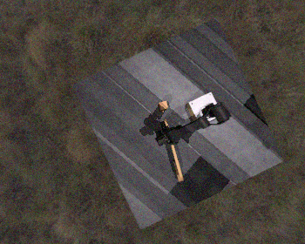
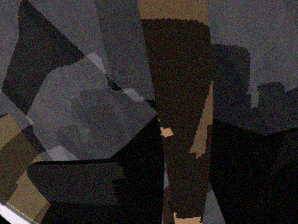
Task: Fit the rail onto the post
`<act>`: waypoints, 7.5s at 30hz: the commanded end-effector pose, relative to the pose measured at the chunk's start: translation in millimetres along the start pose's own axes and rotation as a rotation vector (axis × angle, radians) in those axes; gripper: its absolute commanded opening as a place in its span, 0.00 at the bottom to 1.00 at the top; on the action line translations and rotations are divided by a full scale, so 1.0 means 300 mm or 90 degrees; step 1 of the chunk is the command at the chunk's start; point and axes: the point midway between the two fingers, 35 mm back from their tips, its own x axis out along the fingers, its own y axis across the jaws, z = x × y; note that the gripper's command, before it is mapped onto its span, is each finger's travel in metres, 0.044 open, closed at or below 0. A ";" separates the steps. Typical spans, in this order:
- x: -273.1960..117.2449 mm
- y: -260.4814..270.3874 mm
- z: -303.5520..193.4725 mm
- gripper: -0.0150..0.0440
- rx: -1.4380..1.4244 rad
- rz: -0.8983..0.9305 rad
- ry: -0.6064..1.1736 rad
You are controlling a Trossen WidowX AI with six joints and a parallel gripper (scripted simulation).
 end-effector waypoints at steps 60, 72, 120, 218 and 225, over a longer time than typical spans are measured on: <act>-0.006 0.003 0.002 0.25 0.002 0.000 -0.002; -0.006 0.002 0.002 0.25 0.002 0.000 -0.002; -0.003 0.008 -0.036 0.25 0.002 0.000 -0.001; -0.003 0.007 -0.139 0.25 0.002 0.000 0.001; -0.001 0.007 -0.147 0.25 0.002 0.000 0.001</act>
